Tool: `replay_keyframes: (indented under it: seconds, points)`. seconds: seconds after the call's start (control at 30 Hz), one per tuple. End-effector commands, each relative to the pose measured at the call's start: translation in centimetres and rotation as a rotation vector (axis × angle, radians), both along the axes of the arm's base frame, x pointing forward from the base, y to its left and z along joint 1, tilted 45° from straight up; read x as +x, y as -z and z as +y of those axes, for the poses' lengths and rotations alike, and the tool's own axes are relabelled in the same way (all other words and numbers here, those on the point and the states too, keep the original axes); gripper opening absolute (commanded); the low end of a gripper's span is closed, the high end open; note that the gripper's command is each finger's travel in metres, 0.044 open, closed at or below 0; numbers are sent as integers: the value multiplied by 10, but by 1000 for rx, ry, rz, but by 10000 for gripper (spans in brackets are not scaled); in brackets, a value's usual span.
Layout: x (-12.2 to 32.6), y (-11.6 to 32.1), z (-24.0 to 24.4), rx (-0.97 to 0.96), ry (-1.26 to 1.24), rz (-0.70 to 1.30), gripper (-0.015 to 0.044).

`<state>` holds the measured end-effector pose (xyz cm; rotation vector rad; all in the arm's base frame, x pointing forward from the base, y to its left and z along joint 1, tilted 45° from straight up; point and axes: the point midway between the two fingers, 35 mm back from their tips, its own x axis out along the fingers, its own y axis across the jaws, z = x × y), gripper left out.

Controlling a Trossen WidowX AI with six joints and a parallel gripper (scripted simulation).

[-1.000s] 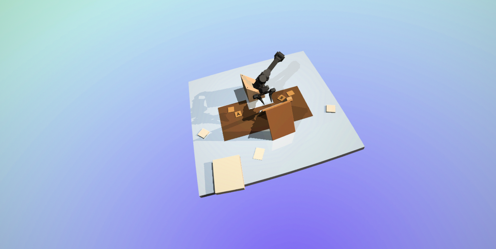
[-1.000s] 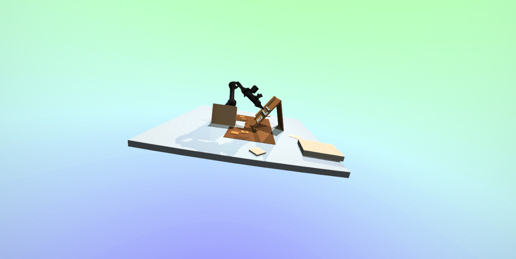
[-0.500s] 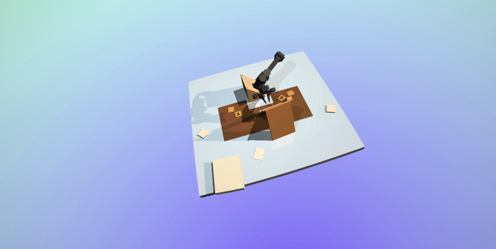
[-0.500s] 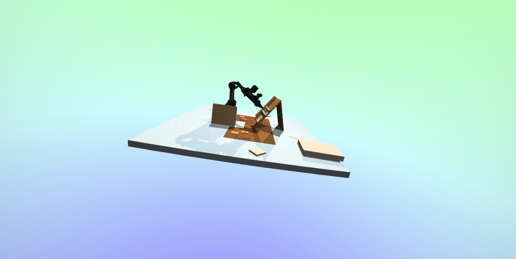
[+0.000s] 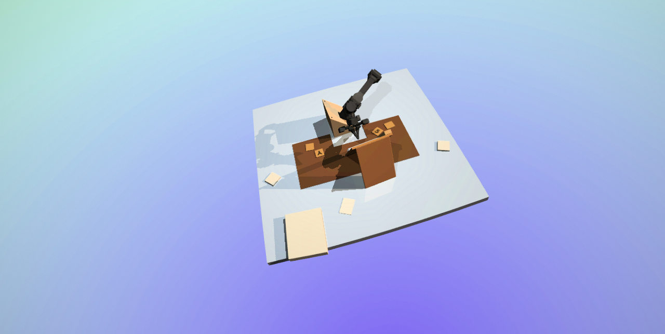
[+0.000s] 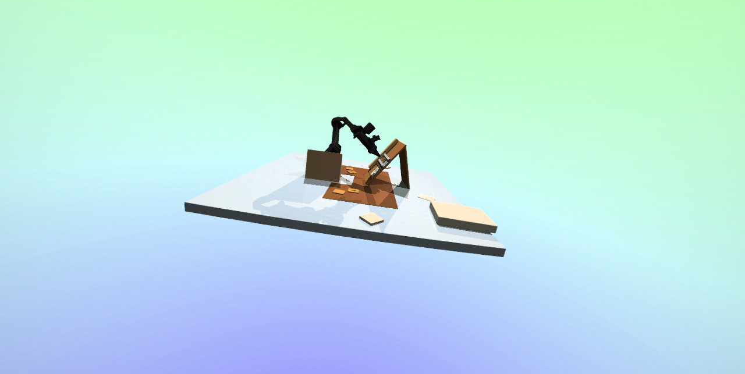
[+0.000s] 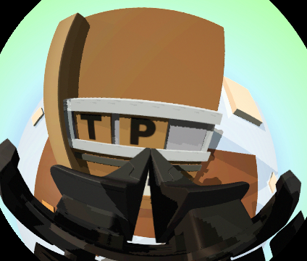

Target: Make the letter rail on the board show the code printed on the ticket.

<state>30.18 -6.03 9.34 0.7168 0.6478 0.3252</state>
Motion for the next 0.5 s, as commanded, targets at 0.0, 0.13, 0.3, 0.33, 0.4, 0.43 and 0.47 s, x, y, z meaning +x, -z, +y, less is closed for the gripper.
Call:
replay_keyframes:
  seconds: [0.0, 0.13, 0.3, 0.33, 0.4, 0.43, 0.47]
  points:
    - [12, 3, -10, -34, -42, 72, 0]
    - [22, 9, -18, -58, -130, 184, 0]
    - [28, 13, -23, -70, -273, 313, 0]
    - [29, 13, -23, -69, -305, 336, 0]
    - [29, 12, -24, -64, -373, 382, 0]
    - [28, 11, -24, -60, -409, 403, 0]
    - [28, 10, -24, -55, -439, 419, 0]
